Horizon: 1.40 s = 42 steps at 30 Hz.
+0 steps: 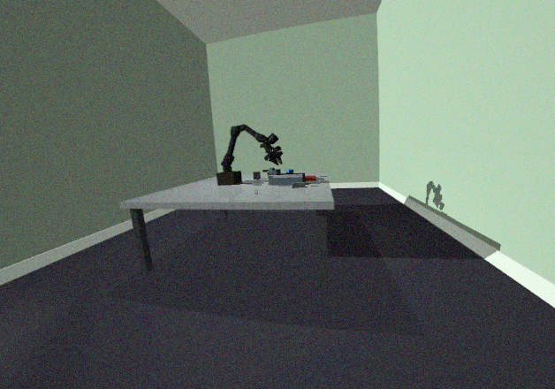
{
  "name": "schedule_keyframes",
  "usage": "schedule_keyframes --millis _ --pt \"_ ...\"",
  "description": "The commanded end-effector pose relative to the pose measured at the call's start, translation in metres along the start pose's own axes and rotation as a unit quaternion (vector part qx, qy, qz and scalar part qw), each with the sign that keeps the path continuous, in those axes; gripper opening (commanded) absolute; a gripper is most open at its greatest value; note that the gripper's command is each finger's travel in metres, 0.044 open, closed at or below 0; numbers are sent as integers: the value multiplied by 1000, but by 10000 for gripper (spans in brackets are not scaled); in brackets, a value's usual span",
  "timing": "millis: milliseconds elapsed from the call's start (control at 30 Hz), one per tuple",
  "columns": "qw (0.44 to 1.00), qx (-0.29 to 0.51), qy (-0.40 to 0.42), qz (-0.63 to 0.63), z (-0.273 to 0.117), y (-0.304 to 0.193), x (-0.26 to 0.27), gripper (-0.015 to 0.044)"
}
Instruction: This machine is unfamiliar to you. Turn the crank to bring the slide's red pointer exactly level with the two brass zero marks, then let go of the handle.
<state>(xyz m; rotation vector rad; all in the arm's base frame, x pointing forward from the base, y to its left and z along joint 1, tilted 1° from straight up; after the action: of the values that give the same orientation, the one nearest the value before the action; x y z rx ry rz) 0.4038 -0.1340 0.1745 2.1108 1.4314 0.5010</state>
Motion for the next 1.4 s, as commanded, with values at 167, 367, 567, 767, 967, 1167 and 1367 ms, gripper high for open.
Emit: schedule_keyframes --millis 167,367,567,767,967,1167,1367 --pt "1000 0 0 0 0 0 0 20" --pt "1000 0 0 0 0 0 0 0" --pt "1000 0 0 0 0 0 0 0" --pt "1000 0 0 0 0 0 0 0" --pt "1000 0 0 0 0 0 0 105" --pt "1000 0 0 0 0 0 0 263" --pt "1000 0 0 0 -4 3 0 420"
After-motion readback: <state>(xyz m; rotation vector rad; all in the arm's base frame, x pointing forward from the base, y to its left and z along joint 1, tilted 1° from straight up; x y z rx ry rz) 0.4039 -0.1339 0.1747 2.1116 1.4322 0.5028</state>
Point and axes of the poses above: the point midway between the two fingers, 35 mm back from their tips, its own z axis out along the fingers, its own x axis across the jaws, y = z × x, the point moved 10 cm from there along -z, back along the fingers, and after that the axes turned 5 degrees about -z, right-handed, at the moved point
